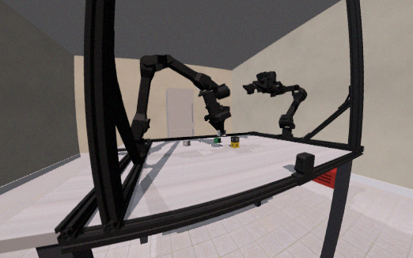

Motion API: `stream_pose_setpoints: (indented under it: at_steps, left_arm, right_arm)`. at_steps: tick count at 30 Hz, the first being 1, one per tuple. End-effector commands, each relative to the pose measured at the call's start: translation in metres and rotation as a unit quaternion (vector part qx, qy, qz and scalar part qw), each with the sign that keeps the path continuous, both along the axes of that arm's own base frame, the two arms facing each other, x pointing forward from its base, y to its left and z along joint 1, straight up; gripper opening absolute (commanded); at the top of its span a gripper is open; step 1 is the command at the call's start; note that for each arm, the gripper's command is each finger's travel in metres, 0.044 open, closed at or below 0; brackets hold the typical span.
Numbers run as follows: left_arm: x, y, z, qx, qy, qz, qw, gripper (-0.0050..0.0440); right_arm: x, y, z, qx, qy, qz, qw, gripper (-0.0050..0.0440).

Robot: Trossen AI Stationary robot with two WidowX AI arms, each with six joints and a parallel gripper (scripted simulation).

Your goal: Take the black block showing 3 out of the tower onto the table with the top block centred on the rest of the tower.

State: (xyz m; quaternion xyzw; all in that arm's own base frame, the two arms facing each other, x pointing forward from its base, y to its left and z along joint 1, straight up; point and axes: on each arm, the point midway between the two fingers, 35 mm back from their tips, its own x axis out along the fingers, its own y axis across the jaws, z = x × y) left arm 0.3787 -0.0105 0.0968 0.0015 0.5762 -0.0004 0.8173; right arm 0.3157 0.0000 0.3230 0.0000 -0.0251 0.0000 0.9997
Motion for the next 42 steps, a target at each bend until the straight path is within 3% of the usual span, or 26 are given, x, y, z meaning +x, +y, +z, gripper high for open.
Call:
stream_pose_setpoints:
  at_steps: [1, 7, 12, 16, 18, 23, 30, 40, 42]
  left_arm:
    - [0.000, 0.000, 0.001, -0.001, -0.003, 0.001, 1.000, 0.0000]
    - [0.000, 0.000, 0.001, -0.001, -0.003, 0.001, 1.000, 0.0000]
    - [0.000, 0.000, 0.001, -0.001, -0.003, 0.001, 1.000, 0.0000]
    - [0.000, 0.000, 0.001, -0.001, -0.003, 0.001, 1.000, 0.0000]
    - [0.000, 0.000, 0.001, -0.001, -0.003, 0.001, 1.000, 0.0000]
    - [0.000, 0.000, 0.001, -0.001, -0.003, 0.001, 1.000, 0.0000]
    - [0.000, 0.000, 0.001, -0.001, -0.003, 0.001, 1.000, 0.0000]
    - [0.000, 0.000, 0.001, -0.001, -0.003, 0.001, 1.000, 0.0000]
    - [0.000, 0.000, 0.001, -0.001, -0.003, 0.001, 1.000, 0.0000]
  right_arm:
    - [0.000, 0.000, 0.000, 0.000, 0.000, 0.000, 1.000, 0.0400]
    - [0.012, 0.001, -0.024, 0.001, 0.020, 0.000, 1.000, 0.0400]
    - [0.034, 0.006, -0.104, 0.002, 0.084, 0.001, 0.996, 0.0400]
    - [0.035, 0.009, -0.170, 0.001, 0.138, 0.001, 0.990, 0.0400]
    - [0.032, 0.010, -0.190, 0.000, 0.154, 0.001, 0.988, 0.0400]
    - [0.032, 0.011, -0.205, 0.000, 0.155, 0.001, 0.988, 0.0400]
    - [0.031, 0.010, -0.248, 0.000, 0.162, 0.001, 0.987, 0.0400]
    - [0.034, 0.011, -0.261, 0.000, 0.155, 0.001, 0.988, 0.0400]
    - [0.050, 0.011, -0.263, 0.000, 0.155, 0.001, 0.988, 0.0400]
